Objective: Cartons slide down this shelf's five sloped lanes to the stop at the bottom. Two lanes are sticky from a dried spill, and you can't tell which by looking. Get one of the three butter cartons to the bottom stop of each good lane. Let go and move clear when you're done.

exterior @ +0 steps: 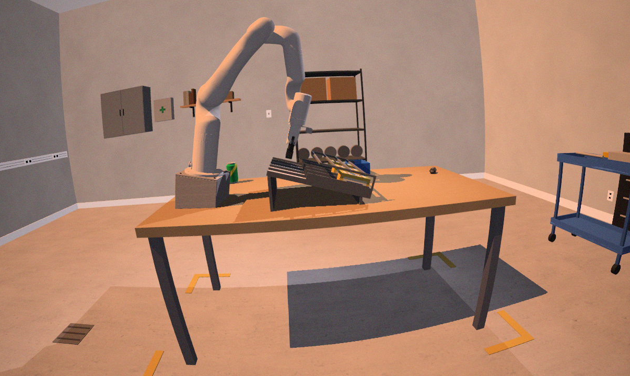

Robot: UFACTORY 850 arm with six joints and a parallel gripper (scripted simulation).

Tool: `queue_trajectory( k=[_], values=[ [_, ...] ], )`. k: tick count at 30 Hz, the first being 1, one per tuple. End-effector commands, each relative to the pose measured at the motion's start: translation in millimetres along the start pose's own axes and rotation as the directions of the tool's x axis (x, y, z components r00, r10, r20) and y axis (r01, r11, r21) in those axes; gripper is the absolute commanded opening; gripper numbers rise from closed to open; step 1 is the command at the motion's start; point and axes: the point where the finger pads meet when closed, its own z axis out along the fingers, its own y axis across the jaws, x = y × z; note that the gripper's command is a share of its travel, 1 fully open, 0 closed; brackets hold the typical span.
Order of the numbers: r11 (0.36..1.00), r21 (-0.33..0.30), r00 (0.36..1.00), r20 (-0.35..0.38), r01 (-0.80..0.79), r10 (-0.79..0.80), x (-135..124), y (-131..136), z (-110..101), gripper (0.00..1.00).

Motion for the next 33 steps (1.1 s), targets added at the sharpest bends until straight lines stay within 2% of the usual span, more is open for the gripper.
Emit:
queue_trajectory(
  k=[1,33],
  values=[
    [1.0,0.001,1.0,-0.001,0.0,0.0,0.5,-0.3,-0.6,0.81],
    [1.0,0.001,1.0,-0.001,0.0,0.0,0.5,-0.3,-0.6,0.84]
  ],
)
